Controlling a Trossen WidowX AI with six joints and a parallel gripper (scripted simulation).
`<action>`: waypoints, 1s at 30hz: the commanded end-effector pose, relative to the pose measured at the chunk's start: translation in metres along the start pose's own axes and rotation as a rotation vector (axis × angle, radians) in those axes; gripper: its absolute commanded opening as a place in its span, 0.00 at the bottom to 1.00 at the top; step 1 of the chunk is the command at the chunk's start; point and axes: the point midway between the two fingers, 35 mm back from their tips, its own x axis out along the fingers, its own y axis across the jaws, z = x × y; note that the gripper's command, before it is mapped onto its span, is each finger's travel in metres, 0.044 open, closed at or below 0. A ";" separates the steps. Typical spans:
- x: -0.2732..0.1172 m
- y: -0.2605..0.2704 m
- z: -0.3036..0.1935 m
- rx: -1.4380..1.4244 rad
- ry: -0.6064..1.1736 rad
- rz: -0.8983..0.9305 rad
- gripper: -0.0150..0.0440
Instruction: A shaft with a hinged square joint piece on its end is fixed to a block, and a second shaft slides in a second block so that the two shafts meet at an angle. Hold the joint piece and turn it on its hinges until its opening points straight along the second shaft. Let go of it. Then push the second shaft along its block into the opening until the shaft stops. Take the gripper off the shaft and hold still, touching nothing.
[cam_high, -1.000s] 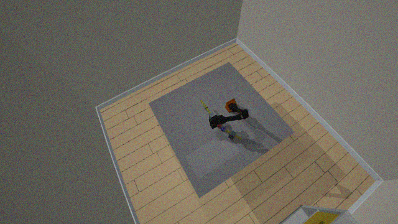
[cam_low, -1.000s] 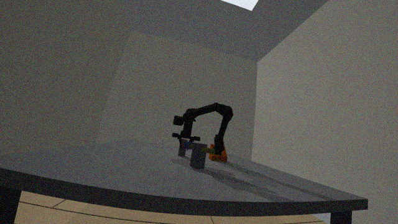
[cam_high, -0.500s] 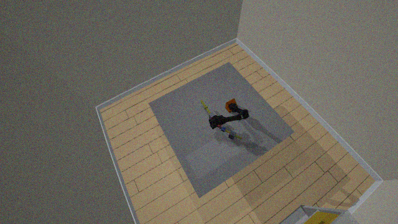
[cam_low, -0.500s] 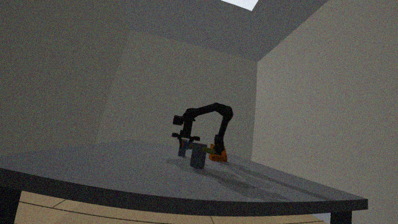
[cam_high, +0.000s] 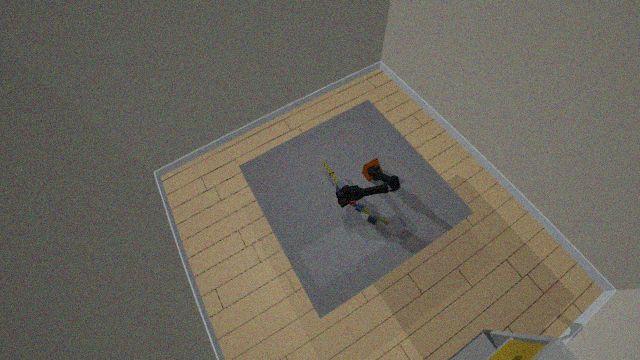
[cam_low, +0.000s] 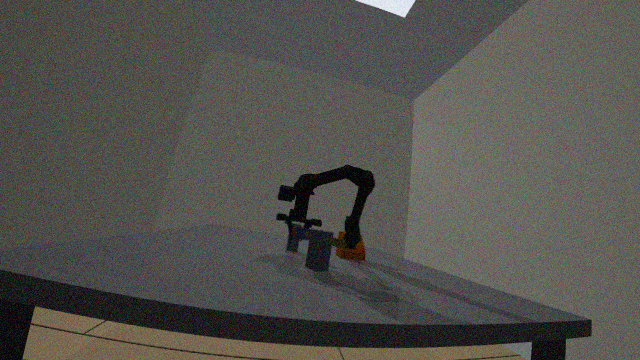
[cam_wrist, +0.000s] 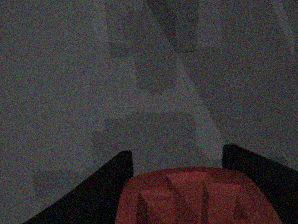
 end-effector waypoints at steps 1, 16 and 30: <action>0.000 0.000 0.000 0.001 0.001 0.000 0.68; 0.000 0.000 0.000 0.001 0.001 0.000 1.00; -0.028 0.000 0.002 0.005 0.126 0.002 1.00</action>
